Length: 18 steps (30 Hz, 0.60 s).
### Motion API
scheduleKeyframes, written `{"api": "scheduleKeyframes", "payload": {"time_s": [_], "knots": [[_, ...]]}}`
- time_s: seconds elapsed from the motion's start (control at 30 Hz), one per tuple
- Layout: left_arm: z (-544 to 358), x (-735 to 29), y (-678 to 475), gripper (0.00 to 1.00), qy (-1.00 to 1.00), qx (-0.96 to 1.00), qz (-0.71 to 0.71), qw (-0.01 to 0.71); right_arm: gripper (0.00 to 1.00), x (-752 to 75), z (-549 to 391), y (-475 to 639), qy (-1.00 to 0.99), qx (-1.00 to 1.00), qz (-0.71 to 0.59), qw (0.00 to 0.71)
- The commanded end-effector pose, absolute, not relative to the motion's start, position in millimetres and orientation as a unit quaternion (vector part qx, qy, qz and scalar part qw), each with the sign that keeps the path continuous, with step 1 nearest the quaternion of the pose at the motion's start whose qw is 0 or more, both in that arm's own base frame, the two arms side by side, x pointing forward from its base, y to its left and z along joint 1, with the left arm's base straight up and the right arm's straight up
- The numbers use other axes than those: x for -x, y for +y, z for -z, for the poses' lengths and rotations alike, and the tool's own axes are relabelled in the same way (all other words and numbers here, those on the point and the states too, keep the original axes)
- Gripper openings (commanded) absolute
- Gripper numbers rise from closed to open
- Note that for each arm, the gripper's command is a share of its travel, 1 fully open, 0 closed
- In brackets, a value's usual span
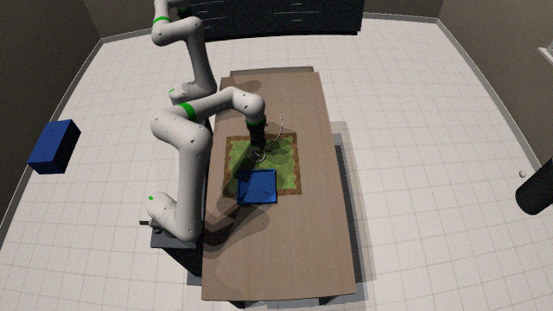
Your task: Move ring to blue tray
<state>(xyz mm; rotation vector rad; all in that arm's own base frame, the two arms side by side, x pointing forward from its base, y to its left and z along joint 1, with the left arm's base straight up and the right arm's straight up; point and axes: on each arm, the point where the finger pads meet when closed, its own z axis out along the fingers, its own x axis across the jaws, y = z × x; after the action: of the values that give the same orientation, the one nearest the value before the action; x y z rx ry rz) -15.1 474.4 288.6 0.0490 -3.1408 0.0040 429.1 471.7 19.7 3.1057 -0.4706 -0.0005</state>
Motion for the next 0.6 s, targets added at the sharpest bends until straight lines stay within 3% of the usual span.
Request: {"api": "scheduleKeyframes", "payload": {"time_s": [0.0, 0.57], "knots": [[-289.7, 14.8, 474.8, 1.00, -1.000, -0.016, 0.000, 0.000, 0.00, -429.1, -21.0, 470.5, -0.150, -0.989, -0.001, -0.001], [-289.7, 14.8, 474.8, 1.00, -1.000, -0.016, 0.000, 0.000, 0.00, -426.2, -21.0, 460.9, -0.150, -0.989, -0.001, -0.001]]}}
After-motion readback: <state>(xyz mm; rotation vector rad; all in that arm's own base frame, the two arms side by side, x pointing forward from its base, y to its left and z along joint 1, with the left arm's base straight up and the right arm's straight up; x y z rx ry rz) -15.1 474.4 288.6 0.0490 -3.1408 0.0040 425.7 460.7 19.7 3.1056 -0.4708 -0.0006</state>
